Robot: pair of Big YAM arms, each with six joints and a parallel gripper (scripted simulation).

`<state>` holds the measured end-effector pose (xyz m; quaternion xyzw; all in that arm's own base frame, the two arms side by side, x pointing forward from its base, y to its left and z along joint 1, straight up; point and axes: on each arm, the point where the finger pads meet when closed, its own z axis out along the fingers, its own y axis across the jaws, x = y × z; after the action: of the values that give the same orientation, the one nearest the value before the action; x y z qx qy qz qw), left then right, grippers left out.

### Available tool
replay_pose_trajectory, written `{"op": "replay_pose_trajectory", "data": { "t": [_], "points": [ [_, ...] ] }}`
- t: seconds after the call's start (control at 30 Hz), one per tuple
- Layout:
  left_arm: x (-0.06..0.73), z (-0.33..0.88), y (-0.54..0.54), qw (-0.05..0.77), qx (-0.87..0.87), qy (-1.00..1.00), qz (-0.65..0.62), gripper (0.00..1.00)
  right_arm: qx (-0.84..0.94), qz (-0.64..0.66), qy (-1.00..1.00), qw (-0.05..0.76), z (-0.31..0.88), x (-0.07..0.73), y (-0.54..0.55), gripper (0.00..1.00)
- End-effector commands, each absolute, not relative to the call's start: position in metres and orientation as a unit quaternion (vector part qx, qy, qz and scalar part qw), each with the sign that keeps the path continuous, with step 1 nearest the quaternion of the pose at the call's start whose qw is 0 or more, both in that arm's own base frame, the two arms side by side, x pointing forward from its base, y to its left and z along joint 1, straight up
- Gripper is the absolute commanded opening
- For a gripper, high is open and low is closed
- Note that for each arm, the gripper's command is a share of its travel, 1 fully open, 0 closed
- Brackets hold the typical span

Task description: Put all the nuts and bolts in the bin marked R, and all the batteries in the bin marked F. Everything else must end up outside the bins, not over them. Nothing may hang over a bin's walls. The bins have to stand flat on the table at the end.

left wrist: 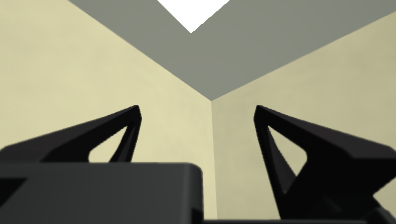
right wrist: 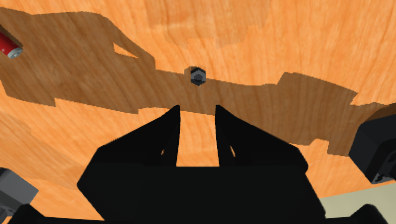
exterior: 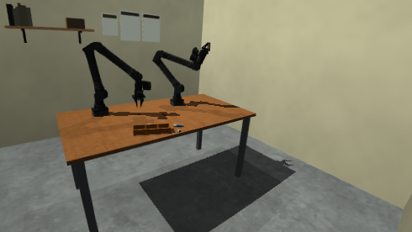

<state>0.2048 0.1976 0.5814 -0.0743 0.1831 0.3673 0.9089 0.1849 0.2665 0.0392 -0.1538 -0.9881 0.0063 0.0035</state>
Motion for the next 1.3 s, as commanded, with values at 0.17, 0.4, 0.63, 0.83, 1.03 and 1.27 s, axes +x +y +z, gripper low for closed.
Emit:
{"op": "replay_pose_trajectory", "data": {
  "t": [0.17, 0.4, 0.63, 0.83, 1.03, 1.27],
  "points": [
    [0.195, 0.586, 0.194, 0.908, -0.070, 0.168, 0.376, 1.00, -0.153, -0.032, -0.988, -0.016, 0.062, 0.202, 0.295, 0.30],
    [0.195, 0.586, 0.194, 0.908, -0.070, 0.168, 0.376, 1.00, -0.153, -0.032, -0.988, -0.016, 0.063, 0.200, 0.291, 0.30],
    [0.195, 0.586, 0.194, 0.908, -0.070, 0.168, 0.376, 1.00, -0.153, -0.014, -0.988, -0.007, 0.048, 0.188, 0.272, 0.30],
    [0.195, 0.586, 0.194, 0.908, -0.070, 0.168, 0.376, 1.00, -0.153, -0.014, -0.988, -0.007, 0.048, 0.187, 0.268, 0.30],
    [0.195, 0.586, 0.194, 0.908, -0.070, 0.168, 0.376, 1.00, -0.154, -0.013, -0.988, -0.007, 0.051, 0.190, 0.274, 0.30],
    [0.195, 0.586, 0.194, 0.908, -0.070, 0.168, 0.376, 1.00, -0.154, -0.013, -0.988, -0.007, 0.050, 0.191, 0.274, 0.30]
  ]
}}
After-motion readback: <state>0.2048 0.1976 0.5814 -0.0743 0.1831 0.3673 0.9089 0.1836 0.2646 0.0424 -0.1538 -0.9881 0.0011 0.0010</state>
